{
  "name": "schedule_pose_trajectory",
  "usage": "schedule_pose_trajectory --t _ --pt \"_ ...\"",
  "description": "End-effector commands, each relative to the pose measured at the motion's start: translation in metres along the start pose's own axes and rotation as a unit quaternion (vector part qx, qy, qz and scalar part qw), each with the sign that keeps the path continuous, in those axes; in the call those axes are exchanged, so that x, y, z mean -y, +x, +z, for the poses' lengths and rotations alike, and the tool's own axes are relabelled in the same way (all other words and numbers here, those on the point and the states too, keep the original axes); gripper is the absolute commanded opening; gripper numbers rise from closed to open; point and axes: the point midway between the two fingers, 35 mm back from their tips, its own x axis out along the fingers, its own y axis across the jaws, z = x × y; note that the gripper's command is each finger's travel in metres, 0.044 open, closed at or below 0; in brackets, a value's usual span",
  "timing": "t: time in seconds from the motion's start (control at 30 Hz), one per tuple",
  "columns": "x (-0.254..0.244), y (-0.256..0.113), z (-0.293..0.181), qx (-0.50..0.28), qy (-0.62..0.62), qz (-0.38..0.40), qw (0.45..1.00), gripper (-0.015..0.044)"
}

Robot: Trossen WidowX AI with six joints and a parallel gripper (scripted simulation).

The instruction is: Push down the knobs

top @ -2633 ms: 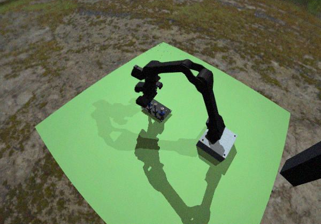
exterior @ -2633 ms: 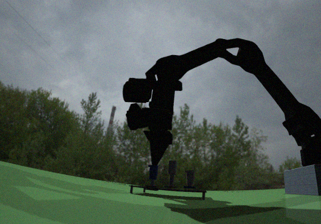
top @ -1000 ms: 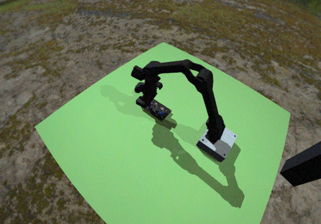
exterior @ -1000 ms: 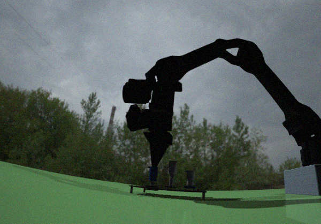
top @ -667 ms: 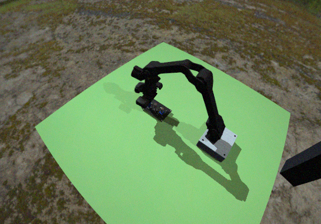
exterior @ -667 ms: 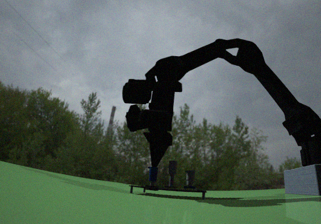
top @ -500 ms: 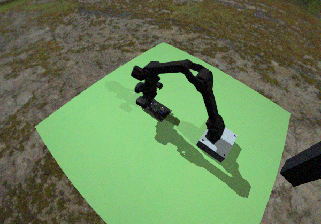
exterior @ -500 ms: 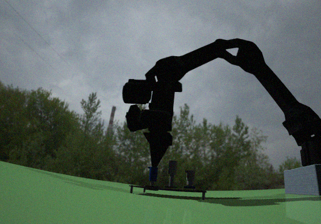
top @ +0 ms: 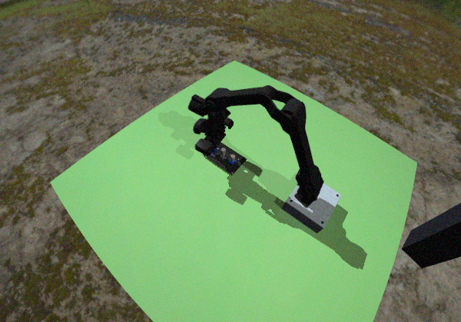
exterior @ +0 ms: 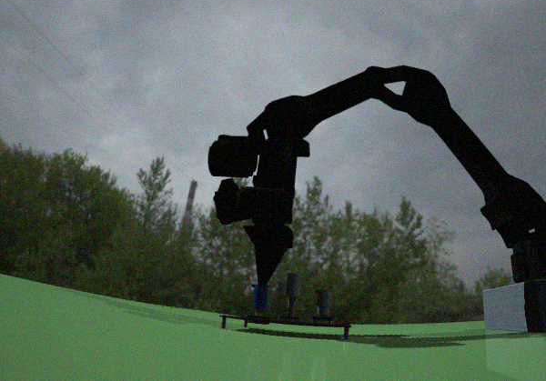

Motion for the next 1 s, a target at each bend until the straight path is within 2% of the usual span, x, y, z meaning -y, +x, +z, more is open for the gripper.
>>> schedule_pose_trajectory --t 0.0,0.6,0.97 --pt "0.0 0.017 0.002 -0.007 0.002 0.0 1.0 0.0" --pt "0.0 0.017 0.002 -0.007 0.002 0.0 1.0 0.0" --pt "0.0 0.001 0.003 -0.007 0.002 0.0 1.0 0.0"
